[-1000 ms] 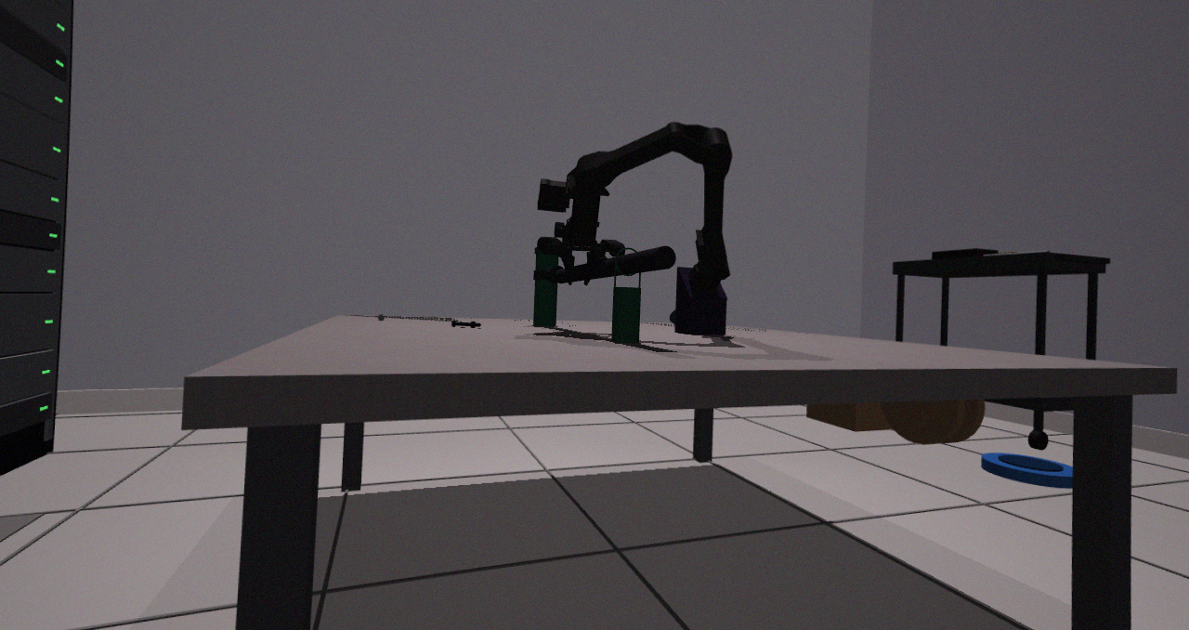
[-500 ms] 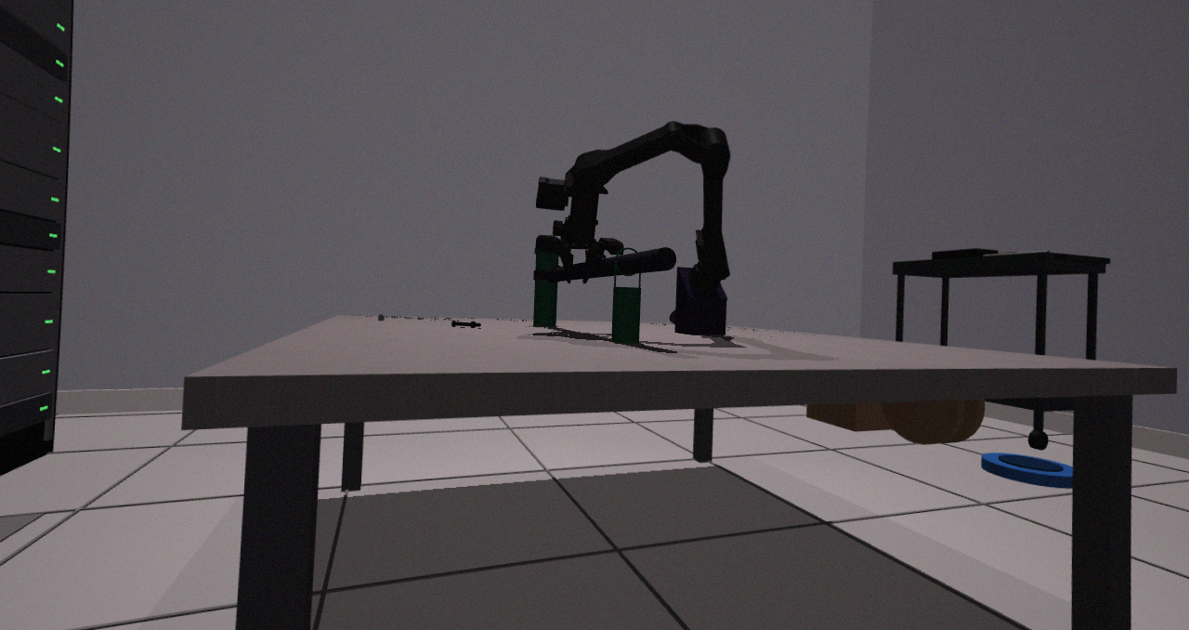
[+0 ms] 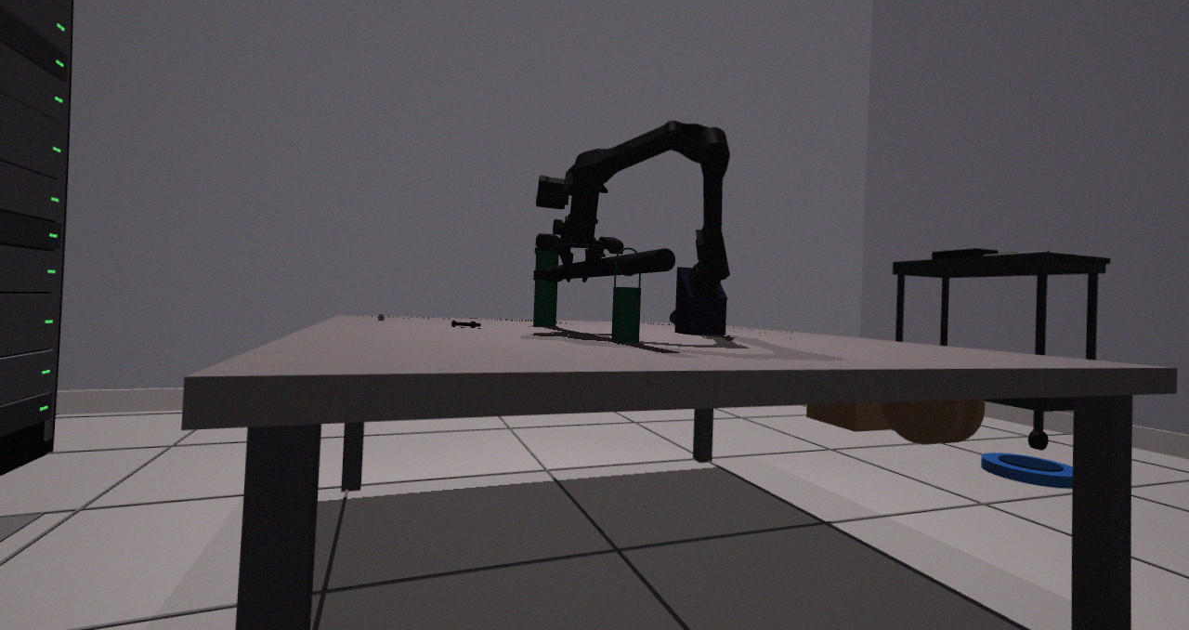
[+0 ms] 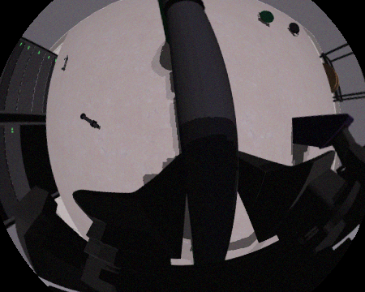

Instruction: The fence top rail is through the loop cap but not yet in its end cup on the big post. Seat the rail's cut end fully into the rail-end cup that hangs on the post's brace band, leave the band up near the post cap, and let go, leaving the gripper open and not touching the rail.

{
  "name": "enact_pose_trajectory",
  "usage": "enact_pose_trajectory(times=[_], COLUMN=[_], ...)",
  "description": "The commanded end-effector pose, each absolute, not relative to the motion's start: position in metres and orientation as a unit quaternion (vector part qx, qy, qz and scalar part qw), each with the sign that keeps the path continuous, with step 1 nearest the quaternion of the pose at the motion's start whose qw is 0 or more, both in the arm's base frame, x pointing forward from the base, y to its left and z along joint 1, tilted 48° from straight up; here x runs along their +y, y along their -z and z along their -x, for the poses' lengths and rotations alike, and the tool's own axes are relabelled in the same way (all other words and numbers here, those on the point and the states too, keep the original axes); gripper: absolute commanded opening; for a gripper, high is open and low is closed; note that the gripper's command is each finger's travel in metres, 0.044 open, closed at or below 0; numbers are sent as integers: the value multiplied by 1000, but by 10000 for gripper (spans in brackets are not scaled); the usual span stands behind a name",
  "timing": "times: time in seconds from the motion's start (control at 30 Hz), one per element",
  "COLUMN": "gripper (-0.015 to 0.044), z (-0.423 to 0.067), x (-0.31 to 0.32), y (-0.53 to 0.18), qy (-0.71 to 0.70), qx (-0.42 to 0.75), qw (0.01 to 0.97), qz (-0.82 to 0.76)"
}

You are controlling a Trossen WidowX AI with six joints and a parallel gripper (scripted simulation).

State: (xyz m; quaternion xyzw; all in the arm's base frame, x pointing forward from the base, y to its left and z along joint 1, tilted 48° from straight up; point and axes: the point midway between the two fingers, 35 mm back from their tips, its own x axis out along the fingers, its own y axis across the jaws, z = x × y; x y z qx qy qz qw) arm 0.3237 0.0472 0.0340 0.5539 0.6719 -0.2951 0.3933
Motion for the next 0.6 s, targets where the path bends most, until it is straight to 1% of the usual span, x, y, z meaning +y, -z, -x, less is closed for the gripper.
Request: enact_pose_trajectory(times=[0.0,0.57], gripper=[0,0], z=[-325,-327], x=[41,34], y=[-33,-18], qy=[300,295], qx=[666,672], qw=[397,393], qz=[-557,-554])
